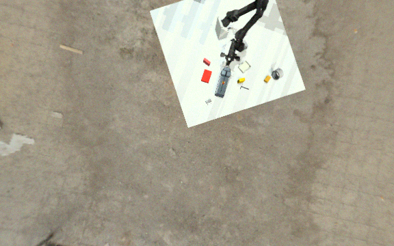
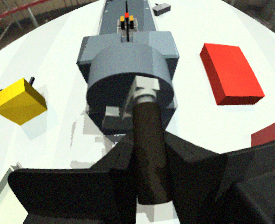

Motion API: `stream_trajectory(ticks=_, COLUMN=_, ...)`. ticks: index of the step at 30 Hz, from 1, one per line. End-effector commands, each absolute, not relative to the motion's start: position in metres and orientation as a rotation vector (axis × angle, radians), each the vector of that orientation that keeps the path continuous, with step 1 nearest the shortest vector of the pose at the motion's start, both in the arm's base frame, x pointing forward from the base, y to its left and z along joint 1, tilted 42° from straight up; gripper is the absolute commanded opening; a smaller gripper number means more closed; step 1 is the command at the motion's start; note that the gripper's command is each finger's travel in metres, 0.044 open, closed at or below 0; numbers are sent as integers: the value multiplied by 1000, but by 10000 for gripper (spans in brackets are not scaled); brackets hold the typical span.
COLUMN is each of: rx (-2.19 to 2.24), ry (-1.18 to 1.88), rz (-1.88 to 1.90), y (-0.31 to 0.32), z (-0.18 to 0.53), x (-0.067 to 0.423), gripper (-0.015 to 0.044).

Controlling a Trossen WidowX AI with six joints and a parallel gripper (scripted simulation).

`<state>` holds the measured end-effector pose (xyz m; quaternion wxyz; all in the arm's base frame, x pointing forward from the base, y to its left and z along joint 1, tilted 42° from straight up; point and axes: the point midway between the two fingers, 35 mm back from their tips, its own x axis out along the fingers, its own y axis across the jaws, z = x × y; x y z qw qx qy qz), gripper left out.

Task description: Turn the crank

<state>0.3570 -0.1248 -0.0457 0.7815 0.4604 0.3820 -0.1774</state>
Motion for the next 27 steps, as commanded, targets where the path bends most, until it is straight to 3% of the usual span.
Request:
stream_trajectory(ticks=1, rx=994, ry=838, rz=-405, y=-127, z=-53, x=352, gripper=0)
stream_trajectory(ticks=27, rx=994, ry=838, rz=-405, y=-127, z=-59, x=350, gripper=0)
